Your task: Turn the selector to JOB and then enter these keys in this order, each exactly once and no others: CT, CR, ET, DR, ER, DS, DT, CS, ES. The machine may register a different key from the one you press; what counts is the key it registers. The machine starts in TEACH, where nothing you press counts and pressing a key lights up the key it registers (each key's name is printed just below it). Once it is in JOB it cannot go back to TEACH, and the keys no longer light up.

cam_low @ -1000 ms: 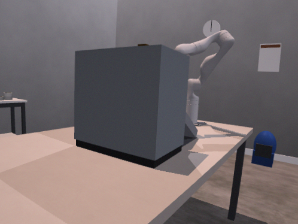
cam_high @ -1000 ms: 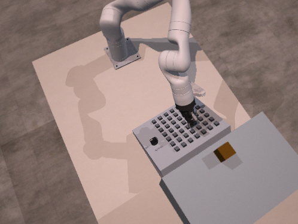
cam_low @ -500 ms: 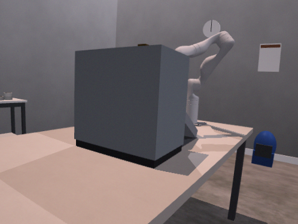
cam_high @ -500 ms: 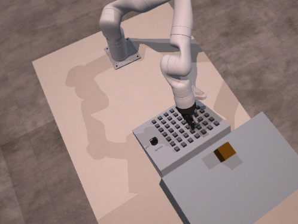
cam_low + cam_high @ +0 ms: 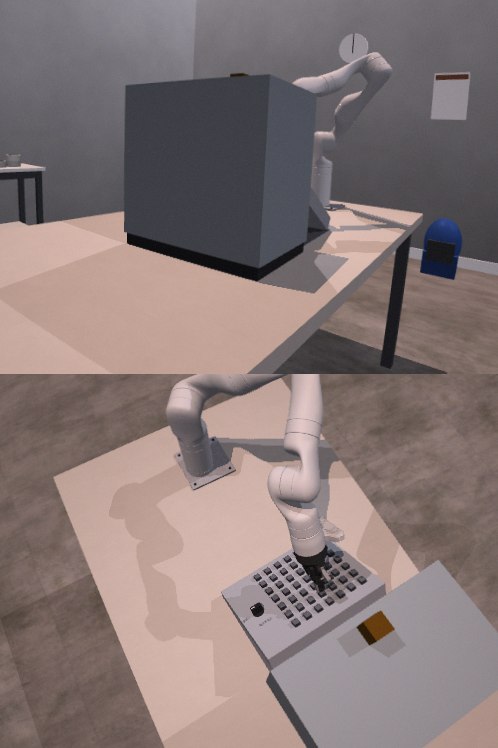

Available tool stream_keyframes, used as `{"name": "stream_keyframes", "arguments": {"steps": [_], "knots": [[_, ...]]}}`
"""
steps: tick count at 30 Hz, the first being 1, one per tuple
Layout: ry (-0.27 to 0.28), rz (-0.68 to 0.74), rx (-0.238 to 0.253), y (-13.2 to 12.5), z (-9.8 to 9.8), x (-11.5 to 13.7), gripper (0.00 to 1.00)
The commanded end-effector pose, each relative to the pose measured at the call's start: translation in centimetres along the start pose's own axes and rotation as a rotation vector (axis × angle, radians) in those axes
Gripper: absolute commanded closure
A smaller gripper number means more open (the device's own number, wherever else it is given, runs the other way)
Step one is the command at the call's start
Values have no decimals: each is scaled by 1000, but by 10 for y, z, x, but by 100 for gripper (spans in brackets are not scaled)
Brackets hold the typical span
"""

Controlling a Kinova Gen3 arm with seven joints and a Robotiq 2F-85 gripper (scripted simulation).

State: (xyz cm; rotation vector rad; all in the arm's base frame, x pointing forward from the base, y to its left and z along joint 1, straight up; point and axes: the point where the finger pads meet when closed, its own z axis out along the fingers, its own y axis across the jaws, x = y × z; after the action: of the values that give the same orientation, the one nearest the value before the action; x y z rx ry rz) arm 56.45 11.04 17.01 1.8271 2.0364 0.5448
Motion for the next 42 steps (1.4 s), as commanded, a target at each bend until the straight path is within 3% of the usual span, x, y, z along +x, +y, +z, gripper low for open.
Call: {"name": "stream_keyframes", "arguments": {"steps": [1, 42], "knots": [[-3, -5, -7, 3, 1, -1, 90], [-3, -6, -7, 3, 12, -1, 90]]}}
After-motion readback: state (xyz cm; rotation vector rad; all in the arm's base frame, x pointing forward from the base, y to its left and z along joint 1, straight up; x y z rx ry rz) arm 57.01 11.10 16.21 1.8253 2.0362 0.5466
